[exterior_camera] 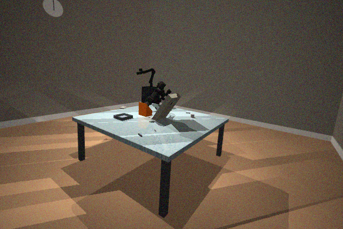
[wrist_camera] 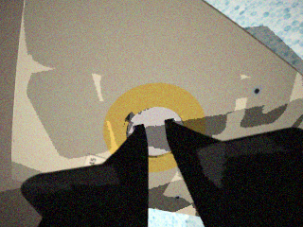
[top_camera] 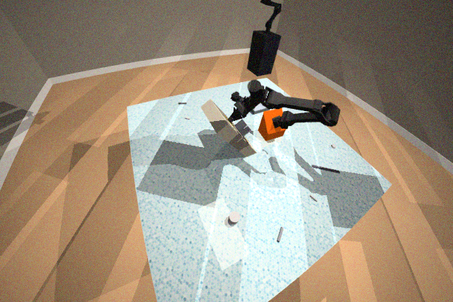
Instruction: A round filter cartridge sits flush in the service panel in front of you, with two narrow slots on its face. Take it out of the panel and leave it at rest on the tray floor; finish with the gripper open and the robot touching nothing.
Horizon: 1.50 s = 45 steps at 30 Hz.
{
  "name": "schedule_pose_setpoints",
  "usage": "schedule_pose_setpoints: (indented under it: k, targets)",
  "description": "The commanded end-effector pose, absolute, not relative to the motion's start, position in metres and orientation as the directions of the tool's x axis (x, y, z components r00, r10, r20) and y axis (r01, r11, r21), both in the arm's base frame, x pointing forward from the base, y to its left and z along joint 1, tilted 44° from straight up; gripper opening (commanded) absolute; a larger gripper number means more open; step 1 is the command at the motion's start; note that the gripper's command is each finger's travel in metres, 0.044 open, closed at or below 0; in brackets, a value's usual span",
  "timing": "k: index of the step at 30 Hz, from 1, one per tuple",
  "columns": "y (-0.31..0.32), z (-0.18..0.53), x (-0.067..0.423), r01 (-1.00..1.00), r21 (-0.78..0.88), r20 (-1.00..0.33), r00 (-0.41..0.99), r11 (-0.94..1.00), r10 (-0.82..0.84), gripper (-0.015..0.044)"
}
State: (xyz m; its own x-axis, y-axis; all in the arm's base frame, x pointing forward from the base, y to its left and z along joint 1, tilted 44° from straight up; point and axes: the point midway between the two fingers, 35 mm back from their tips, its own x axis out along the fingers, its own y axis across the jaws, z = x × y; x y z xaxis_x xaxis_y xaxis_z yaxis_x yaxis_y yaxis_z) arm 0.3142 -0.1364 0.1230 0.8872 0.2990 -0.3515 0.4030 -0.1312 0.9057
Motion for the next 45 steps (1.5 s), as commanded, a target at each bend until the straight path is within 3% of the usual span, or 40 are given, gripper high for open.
schedule_pose_setpoints:
  k: [1,12,25,45]
  targets:
    - [-0.134,0.122,0.318,0.434,0.866,-0.357,0.884,-0.249,0.3,0.0]
    - [-0.134,0.122,0.318,0.467,0.672,-0.357,0.884,-0.575,0.3,0.0]
    - [-0.134,0.122,0.317,0.419,0.325,-0.357,0.884,-0.848,0.3,0.0]
    - [-0.156,0.143,0.259,0.443,0.396,-0.369,0.879,-0.804,0.302,0.0]
